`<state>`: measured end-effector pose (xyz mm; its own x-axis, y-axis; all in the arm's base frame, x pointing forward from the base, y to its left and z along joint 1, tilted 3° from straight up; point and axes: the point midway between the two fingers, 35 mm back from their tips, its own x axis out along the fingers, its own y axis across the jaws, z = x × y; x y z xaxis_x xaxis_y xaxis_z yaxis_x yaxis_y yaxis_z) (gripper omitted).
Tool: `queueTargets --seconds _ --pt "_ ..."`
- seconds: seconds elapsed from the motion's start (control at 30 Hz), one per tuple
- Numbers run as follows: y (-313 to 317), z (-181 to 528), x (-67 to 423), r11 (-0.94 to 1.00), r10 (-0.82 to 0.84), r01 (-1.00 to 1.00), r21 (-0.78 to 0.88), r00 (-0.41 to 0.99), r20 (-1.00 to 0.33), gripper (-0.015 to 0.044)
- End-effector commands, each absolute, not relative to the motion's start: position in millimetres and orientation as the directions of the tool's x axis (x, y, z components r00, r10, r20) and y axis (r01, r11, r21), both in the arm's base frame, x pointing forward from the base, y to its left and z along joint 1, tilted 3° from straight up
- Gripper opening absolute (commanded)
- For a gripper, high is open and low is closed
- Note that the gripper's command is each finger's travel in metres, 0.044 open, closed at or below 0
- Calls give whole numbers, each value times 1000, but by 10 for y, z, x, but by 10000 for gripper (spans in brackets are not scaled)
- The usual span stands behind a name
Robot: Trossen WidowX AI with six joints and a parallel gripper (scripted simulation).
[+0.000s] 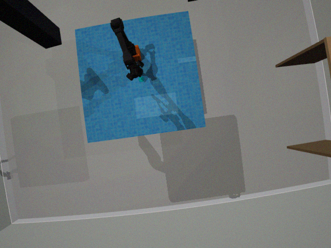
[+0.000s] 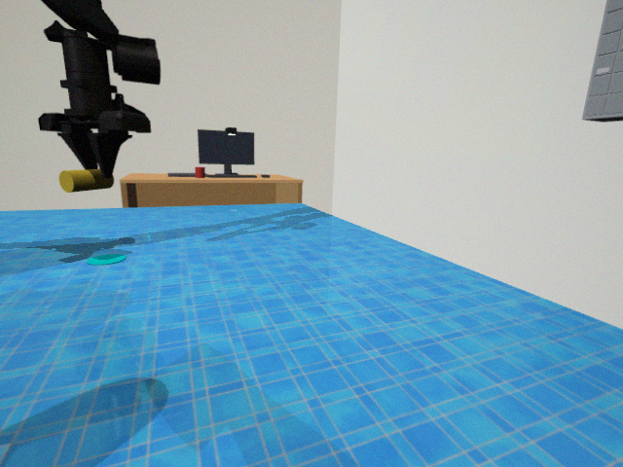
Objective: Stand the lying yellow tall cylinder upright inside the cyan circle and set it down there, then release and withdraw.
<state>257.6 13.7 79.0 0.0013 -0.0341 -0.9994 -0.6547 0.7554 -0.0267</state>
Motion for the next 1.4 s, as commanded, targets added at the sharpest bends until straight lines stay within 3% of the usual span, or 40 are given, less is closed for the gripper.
queueTargets --seconds 0.0,1.37 --pt "211 784 2523 754 -30 -657 -19 -6 -1000 105" --pt "203 454 2688 803 230 -587 104 143 -963 105"
